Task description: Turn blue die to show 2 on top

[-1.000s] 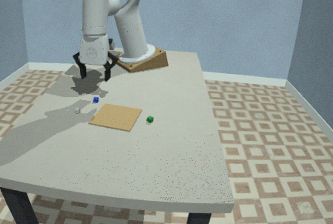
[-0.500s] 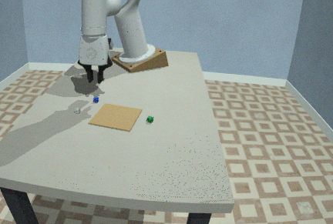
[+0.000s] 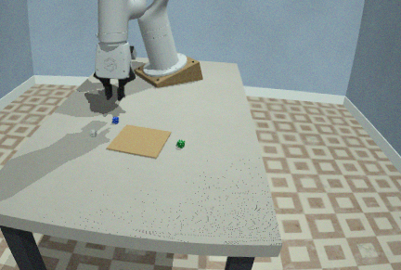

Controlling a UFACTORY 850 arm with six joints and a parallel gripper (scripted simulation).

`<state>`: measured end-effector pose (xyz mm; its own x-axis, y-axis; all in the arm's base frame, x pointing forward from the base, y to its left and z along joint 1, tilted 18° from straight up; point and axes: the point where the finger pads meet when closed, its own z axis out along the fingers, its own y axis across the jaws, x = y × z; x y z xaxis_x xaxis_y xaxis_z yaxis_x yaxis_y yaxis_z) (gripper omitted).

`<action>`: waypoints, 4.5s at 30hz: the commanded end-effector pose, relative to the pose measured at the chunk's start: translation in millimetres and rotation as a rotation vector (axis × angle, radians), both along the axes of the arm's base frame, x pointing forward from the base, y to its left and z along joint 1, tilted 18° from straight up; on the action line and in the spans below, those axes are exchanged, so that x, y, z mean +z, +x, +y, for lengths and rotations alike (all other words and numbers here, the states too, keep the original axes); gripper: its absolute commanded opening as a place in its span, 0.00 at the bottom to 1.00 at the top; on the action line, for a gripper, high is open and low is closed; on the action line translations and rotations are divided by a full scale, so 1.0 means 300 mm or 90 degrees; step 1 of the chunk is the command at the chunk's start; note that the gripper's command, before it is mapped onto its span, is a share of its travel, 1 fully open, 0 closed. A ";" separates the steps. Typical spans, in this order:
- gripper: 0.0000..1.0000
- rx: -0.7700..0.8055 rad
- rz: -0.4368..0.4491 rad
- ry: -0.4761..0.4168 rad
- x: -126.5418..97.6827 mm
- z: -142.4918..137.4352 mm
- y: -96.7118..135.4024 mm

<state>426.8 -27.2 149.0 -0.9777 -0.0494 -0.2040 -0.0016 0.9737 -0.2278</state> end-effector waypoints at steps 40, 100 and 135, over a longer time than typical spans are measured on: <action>0.31 0.000 -0.002 -0.001 -0.087 -0.019 0.020; 0.31 0.000 -0.002 -0.001 -0.172 -0.038 0.037; 0.31 0.000 -0.002 -0.001 -0.172 -0.038 0.039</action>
